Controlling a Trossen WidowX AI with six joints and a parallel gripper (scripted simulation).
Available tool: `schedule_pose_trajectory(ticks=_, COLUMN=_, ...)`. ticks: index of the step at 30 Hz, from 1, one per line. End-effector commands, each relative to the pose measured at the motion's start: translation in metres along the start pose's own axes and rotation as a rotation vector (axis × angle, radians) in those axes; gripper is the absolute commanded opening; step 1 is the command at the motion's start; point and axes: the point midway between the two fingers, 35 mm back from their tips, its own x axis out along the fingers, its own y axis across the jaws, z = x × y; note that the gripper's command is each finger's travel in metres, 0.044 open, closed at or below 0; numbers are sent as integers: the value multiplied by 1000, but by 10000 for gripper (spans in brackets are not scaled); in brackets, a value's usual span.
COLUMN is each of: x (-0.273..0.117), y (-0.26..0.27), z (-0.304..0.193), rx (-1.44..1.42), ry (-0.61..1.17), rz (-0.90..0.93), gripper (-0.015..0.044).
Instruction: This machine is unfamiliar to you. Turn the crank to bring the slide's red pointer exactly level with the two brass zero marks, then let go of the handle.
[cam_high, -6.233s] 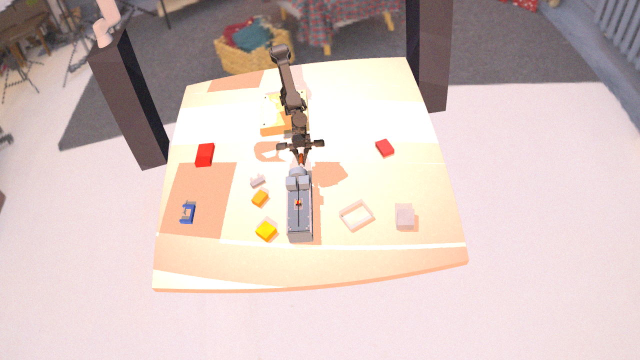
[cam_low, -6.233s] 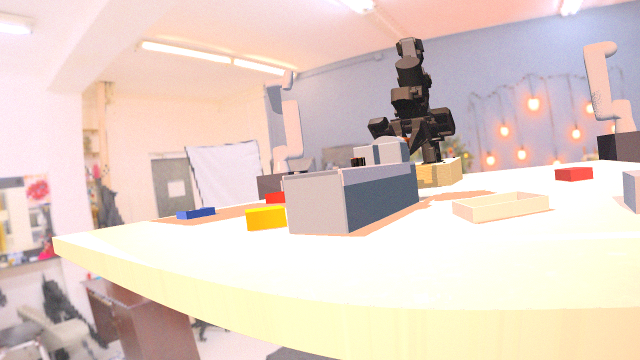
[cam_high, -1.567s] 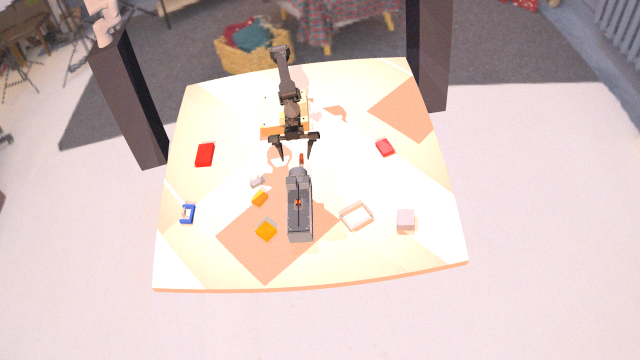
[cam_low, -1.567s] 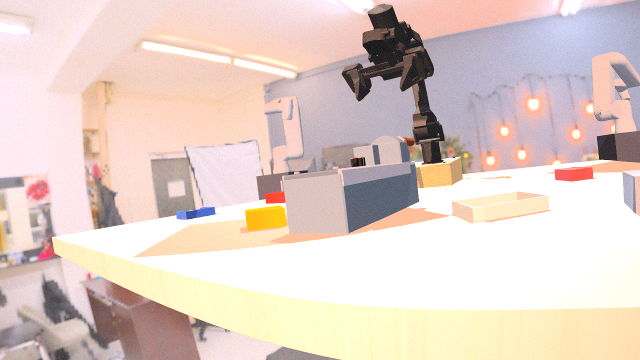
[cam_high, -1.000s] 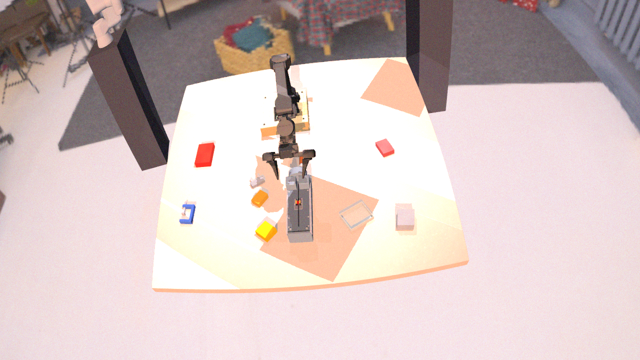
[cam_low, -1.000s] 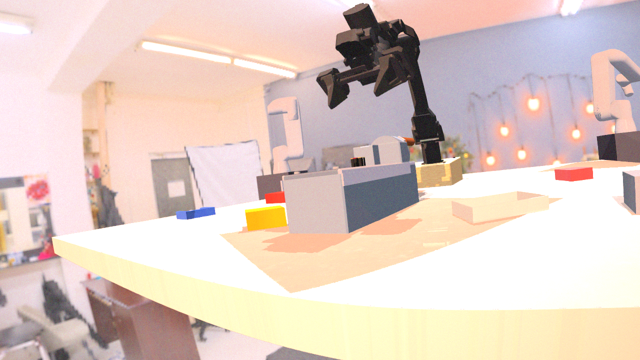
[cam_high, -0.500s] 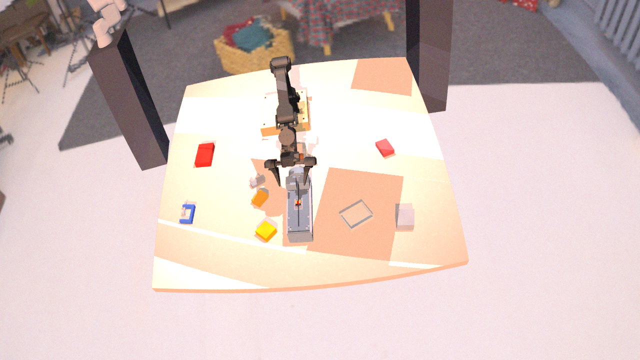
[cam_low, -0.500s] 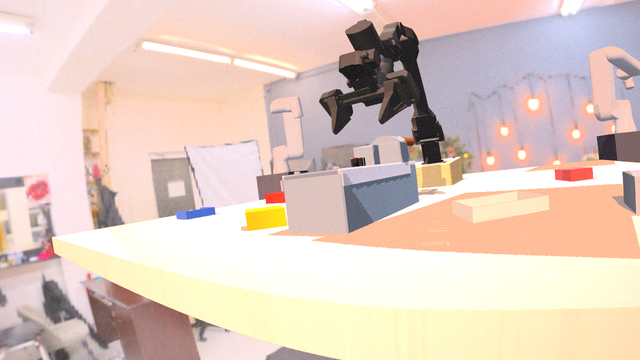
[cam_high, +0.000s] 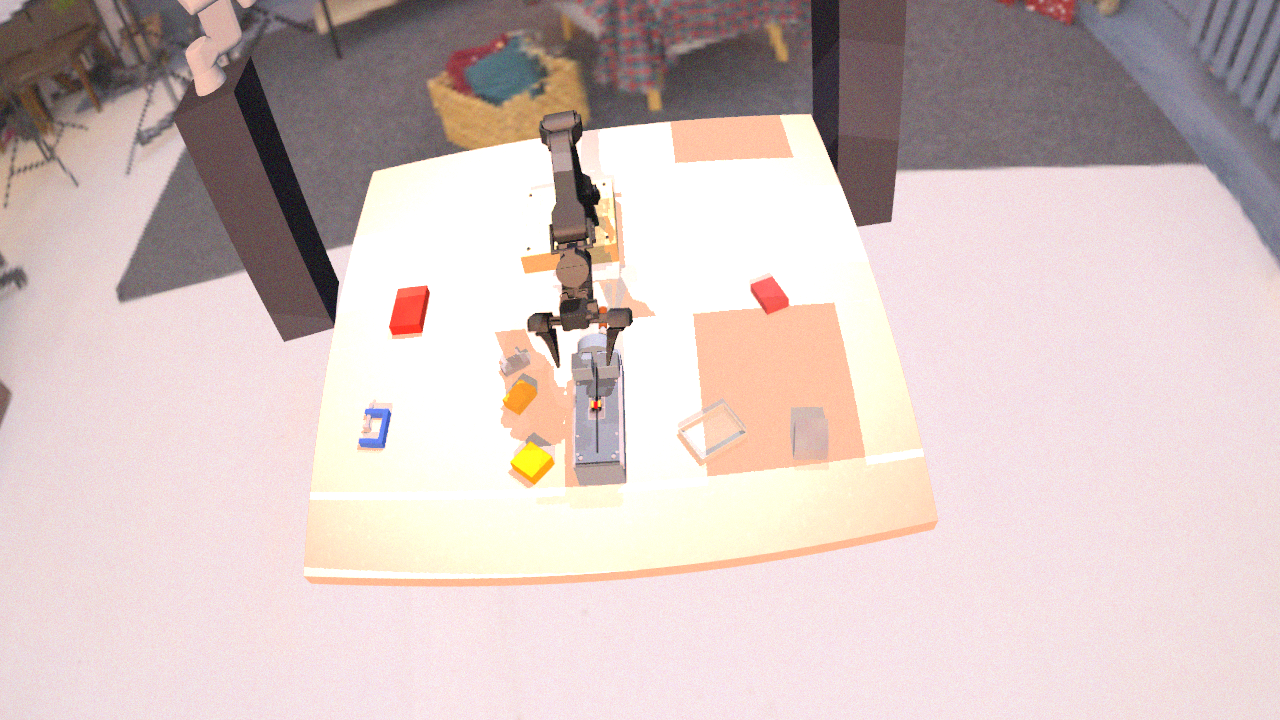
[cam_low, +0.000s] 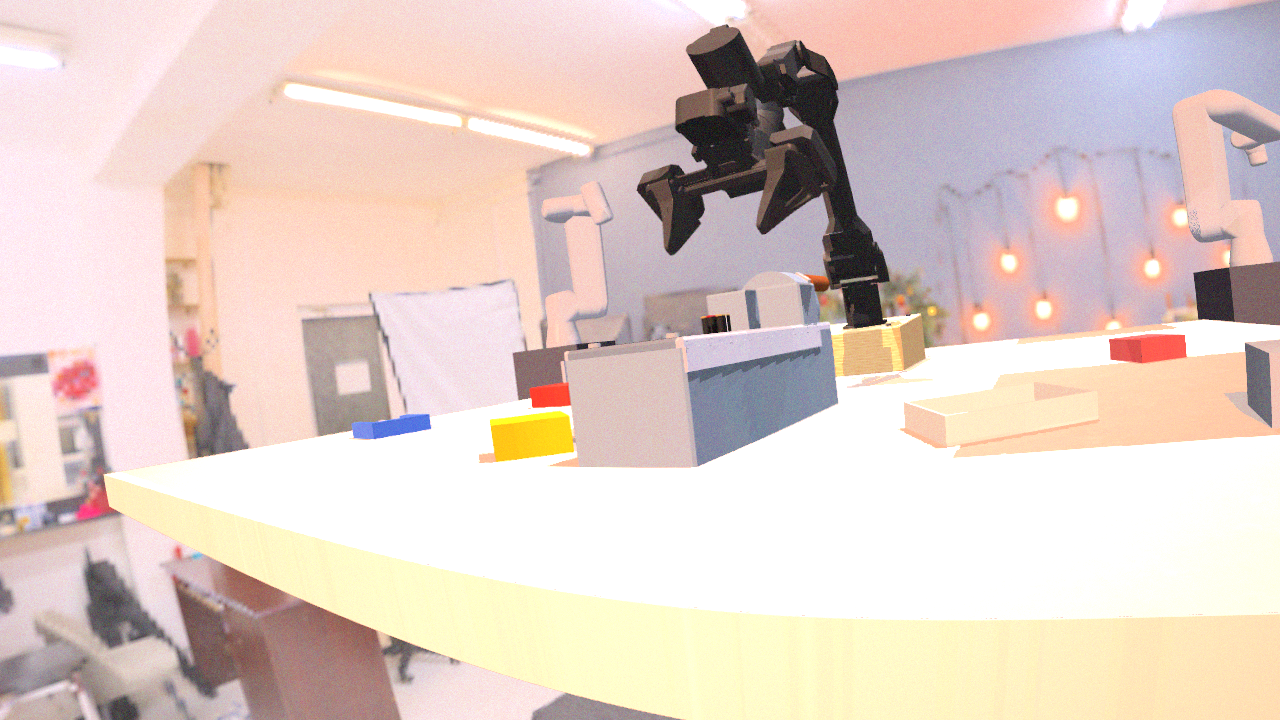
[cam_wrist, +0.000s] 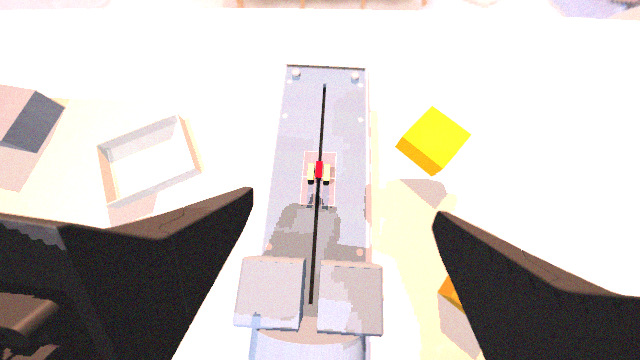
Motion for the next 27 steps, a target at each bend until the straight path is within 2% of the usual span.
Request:
schedule_pose_trajectory(ticks=1, x=-26, y=1, z=26, rx=4, ry=-35, rz=4, gripper=440)
schedule_pose_trajectory(ticks=6, x=-36, y=4, z=23, rx=-1, ry=-35, rz=5, gripper=440)
schedule_pose_trajectory(ticks=27, x=-114, y=24, z=-70, rx=-59, ry=-46, rz=27, gripper=440)
